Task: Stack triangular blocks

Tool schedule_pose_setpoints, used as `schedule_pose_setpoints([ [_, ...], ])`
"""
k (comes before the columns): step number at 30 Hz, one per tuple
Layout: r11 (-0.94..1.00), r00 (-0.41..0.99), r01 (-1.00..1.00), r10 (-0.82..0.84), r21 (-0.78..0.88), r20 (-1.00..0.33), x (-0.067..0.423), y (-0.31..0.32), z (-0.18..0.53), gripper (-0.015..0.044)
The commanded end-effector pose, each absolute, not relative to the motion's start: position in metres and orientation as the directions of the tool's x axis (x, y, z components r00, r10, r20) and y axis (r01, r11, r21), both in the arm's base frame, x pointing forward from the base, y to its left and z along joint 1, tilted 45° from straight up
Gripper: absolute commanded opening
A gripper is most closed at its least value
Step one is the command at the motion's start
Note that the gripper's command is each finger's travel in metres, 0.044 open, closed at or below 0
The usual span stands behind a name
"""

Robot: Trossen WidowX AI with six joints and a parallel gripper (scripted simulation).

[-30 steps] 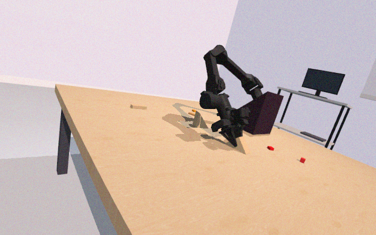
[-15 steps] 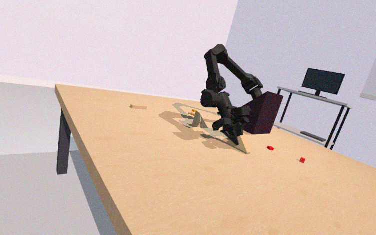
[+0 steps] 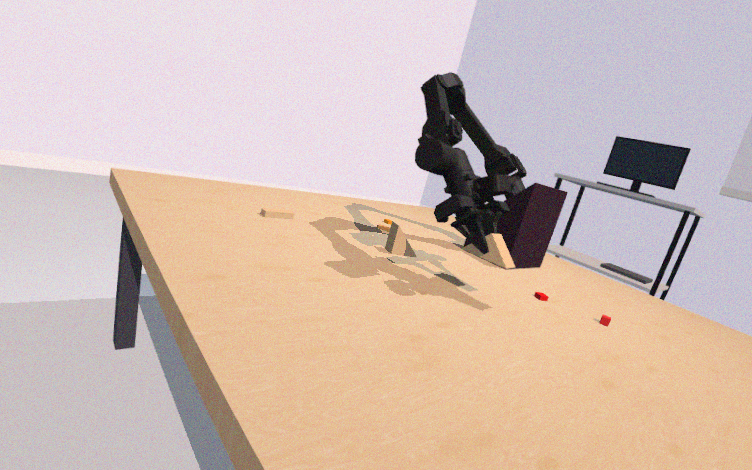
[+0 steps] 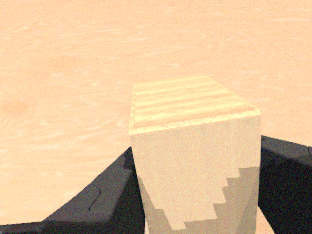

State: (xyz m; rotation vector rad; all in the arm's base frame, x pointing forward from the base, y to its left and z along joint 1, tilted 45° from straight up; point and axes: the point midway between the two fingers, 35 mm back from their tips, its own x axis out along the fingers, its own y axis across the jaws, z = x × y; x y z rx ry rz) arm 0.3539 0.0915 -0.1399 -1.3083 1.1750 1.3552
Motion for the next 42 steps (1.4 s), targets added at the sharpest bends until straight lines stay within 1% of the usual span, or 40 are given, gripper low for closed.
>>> schedule_pose_setpoints([
  [1, -0.153, -0.049, -0.987, -0.007, 0.049, -0.999, 0.350, 0.104, -0.127, 0.0000],
  [7, -0.177, -0.045, -0.983, -0.023, 0.049, -0.999, 0.351, 0.106, -0.128, 0.0000],
  [20, -0.457, -0.073, -0.868, -0.264, 0.192, -0.962, 0.347, 0.109, -0.138, 0.0000],
  [32, -0.641, -0.046, -0.667, -0.473, 0.380, -0.880, 0.346, 0.114, -0.140, 0.0000],
  [42, -0.705, 0.019, -0.445, -0.624, 0.553, -0.781, 0.347, 0.122, -0.137, 0.0000],
])
